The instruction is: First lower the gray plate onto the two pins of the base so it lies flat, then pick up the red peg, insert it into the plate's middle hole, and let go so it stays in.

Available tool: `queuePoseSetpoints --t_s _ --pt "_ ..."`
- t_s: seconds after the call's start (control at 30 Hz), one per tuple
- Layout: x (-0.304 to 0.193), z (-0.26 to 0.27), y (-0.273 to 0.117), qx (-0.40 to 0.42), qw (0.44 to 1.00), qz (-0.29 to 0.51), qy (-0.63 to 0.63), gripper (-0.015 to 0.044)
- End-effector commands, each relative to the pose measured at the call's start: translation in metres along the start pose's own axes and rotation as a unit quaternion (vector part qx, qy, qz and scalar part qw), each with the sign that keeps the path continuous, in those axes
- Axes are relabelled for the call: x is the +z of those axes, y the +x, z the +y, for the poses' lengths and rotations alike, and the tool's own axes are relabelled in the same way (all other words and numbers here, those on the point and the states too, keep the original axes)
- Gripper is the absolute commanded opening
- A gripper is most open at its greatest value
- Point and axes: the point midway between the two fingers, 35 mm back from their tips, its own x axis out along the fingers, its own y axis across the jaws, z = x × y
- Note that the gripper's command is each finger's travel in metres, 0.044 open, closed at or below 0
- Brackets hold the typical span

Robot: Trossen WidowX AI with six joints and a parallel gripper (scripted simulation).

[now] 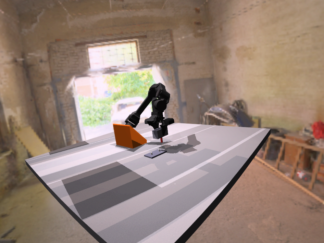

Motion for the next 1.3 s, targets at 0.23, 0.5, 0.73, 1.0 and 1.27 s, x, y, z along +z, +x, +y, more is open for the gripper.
queuePoseSetpoints --t_s 0.23,0.5,0.73,1.0,1.27 --pt "0.033 0.0 0.019 -0.003 0.999 -0.001 0.034 0.0" --pt "0.055 -0.001 0.033 -0.003 0.998 -0.001 0.055 0.0" --pt "0.061 -0.002 0.037 -0.003 0.998 -0.001 0.062 0.0" --pt "0.061 -0.002 0.037 -0.003 0.998 -0.001 0.062 0.0" --pt "0.061 -0.002 0.037 -0.003 0.998 -0.001 0.062 0.0"
